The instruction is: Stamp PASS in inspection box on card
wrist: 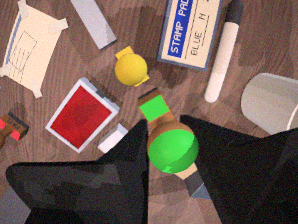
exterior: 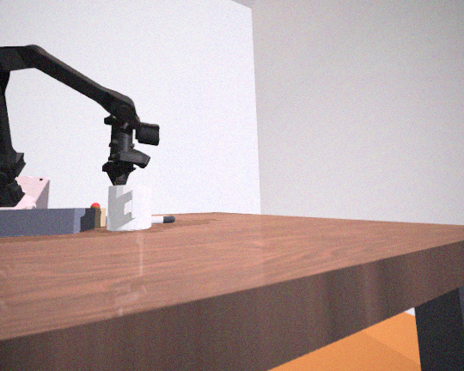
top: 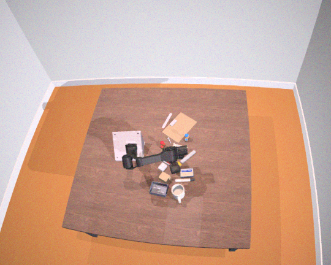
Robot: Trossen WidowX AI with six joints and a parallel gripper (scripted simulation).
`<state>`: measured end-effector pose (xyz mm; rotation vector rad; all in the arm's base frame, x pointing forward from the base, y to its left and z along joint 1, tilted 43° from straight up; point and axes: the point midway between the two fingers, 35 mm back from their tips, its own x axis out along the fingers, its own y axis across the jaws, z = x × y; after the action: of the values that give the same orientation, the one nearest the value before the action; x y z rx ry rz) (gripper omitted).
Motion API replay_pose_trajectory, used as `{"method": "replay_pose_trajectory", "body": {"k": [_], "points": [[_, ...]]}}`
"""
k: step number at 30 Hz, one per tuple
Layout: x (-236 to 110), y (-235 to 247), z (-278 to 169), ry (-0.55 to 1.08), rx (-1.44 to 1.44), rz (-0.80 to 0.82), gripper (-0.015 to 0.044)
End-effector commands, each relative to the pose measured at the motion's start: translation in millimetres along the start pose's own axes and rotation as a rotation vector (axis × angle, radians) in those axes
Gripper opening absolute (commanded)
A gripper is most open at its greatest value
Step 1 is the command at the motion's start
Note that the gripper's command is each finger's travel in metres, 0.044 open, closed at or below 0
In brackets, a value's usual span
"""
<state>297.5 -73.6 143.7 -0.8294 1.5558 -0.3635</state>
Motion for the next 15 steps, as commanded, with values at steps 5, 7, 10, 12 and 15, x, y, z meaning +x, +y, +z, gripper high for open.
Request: {"method": "replay_pose_trajectory", "body": {"k": [5,7,10,12,15], "points": [[-3.8,29.7,-1.9,-0.004,0.004,0.008,0.0000],[-4.2,42.9,-3.9,-0.005,0.003,0.010,0.0000],[-4.6,61.9,-8.2,-0.004,0.003,0.012,0.0000],[-4.7,74.0,-11.9,-0.003,0.002,0.011,0.0000],[-4.4,91.4,-18.6,-0.001,0.002,0.008,0.0000]]}}
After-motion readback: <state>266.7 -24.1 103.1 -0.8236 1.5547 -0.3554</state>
